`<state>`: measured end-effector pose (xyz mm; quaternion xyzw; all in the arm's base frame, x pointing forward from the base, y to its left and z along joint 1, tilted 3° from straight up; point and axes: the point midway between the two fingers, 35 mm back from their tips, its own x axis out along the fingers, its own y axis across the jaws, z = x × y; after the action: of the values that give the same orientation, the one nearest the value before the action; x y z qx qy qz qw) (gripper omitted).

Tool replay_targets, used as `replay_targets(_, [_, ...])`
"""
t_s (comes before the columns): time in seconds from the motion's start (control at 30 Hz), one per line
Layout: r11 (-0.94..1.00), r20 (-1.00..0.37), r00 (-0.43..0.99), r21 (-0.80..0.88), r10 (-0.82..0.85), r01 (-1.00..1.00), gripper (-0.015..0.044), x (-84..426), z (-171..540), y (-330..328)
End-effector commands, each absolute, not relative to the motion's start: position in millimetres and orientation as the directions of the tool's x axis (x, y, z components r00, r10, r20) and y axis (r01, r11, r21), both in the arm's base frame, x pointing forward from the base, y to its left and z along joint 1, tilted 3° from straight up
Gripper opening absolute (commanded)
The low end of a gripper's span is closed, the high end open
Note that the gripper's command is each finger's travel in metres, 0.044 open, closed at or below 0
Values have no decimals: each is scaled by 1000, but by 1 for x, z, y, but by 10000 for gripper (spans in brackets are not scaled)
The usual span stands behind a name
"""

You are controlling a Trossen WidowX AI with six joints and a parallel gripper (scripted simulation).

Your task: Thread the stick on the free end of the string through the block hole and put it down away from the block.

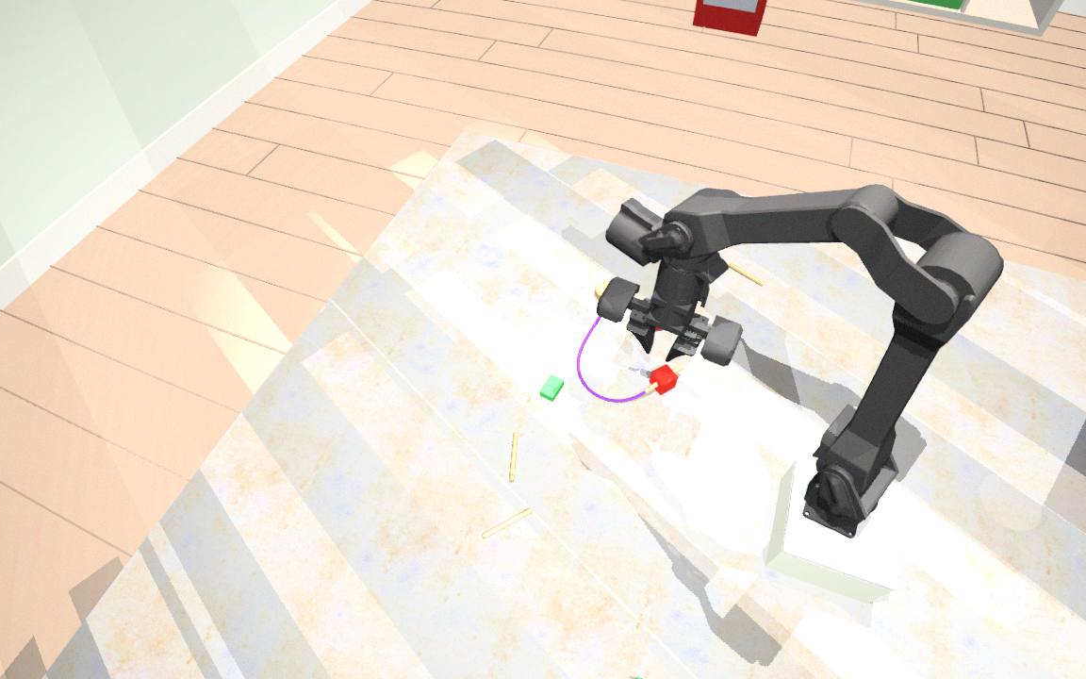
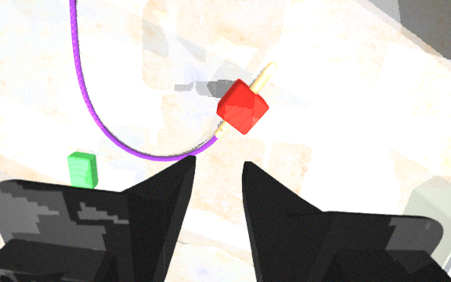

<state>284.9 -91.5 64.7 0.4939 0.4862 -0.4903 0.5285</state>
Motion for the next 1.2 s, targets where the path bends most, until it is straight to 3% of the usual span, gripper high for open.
replay_targets(0.0, [527,-998,41,11,-45,850,124,279,64,-101])
replay_targets(0.23, [935,-998,36,-33,-49,352,124,273,64,-111])
replay_targets(0.47, [997,-998,32,-54,-52,-60,124,269,64,-118])
replay_targets(0.67, [918,-998,28,-61,-54,-393,124,265,64,-123])
replay_targets(0.9, [687,-998,25,-57,-56,-724,124,261,64,-129])
replay_targets(1.07, [470,-998,23,-47,-57,-882,124,259,64,-132])
replay_targets(1.17, [459,-998,23,-47,-57,-887,124,259,64,-132])
